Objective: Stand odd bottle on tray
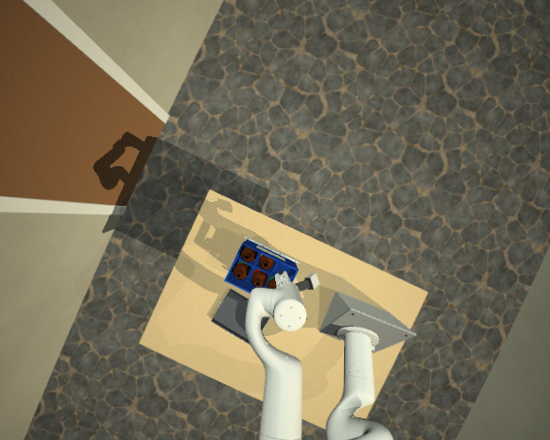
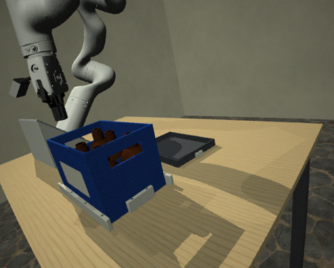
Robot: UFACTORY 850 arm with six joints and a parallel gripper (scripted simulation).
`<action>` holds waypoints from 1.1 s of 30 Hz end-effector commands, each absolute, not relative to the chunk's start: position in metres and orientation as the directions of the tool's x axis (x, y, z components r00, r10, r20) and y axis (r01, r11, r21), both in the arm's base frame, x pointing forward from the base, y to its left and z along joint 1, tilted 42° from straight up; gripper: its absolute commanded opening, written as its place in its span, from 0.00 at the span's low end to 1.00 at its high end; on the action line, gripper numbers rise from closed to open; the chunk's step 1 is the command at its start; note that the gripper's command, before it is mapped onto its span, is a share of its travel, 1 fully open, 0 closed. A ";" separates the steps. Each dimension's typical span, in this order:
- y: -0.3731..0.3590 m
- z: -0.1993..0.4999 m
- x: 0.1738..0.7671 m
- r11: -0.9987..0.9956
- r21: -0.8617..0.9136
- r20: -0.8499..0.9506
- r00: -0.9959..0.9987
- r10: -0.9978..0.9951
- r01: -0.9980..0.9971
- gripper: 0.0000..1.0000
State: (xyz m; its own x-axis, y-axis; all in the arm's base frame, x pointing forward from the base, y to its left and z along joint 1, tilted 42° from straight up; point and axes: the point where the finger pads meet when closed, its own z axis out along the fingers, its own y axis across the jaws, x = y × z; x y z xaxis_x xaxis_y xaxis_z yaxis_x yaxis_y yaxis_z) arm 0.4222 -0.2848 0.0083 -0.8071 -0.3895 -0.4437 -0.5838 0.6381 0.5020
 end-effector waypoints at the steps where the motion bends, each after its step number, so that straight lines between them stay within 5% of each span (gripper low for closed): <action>1: -0.286 0.009 0.423 0.639 0.500 -0.444 -0.807 -0.390 -0.584 0.00; 22: -0.285 0.010 0.423 0.639 0.500 -0.444 -0.807 -0.390 -0.584 0.00; 33: -0.220 0.069 0.437 0.639 0.500 -0.444 -0.807 -0.390 -0.584 0.00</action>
